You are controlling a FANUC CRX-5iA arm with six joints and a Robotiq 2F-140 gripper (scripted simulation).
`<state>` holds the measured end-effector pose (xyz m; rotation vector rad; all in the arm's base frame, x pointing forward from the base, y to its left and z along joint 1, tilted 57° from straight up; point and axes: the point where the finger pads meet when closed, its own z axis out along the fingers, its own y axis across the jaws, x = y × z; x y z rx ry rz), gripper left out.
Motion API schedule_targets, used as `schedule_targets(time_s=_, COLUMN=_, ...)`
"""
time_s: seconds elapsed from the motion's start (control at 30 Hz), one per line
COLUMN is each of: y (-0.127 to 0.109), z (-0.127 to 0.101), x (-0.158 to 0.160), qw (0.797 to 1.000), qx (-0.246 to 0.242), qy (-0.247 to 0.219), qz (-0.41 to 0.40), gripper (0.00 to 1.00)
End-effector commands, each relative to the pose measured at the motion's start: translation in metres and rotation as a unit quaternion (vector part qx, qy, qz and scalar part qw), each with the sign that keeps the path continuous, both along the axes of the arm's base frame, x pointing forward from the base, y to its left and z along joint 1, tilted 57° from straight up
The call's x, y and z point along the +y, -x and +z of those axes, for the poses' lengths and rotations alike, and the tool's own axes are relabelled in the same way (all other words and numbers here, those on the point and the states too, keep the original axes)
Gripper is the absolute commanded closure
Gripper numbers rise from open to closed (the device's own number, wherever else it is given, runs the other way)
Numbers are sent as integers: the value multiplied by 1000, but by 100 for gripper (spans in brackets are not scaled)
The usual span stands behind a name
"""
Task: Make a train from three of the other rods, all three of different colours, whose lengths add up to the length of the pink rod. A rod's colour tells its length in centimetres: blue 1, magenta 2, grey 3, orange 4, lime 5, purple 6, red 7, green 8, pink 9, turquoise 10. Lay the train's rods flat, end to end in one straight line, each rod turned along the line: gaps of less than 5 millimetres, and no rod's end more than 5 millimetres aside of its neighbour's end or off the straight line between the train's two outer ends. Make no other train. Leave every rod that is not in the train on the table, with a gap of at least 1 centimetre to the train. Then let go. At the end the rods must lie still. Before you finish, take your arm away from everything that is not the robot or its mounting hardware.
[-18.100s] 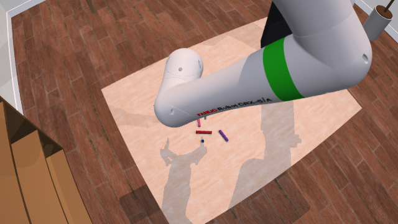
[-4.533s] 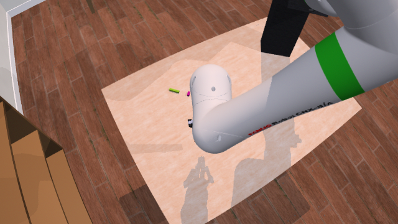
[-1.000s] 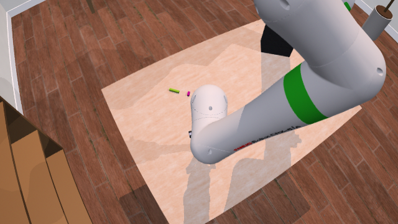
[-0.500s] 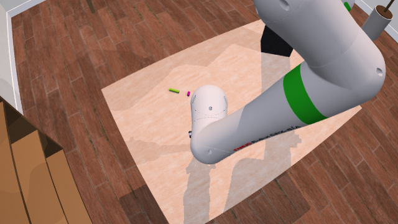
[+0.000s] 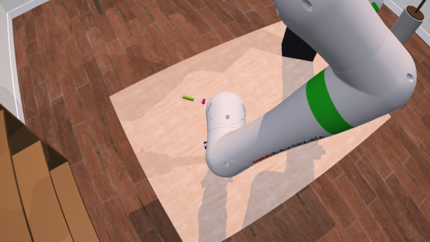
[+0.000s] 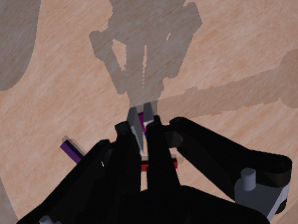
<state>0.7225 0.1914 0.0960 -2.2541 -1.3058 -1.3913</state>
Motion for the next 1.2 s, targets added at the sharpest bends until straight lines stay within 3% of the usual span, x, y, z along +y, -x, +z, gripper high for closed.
schedule_targets(time_s=0.0, y=0, z=0, x=0, qw=1000, qx=0, qy=0, qz=0, gripper=97)
schedule_targets(time_s=0.3, y=0, z=0, x=0, qw=1000, qx=0, qy=0, qz=0, gripper=95)
schedule_targets(time_s=0.63, y=0, z=0, x=0, qw=1000, qx=0, qy=0, qz=0, gripper=85)
schedule_targets(time_s=1.17, y=3, z=3, x=-3, qw=1000, qx=0, qy=0, qz=0, gripper=85)
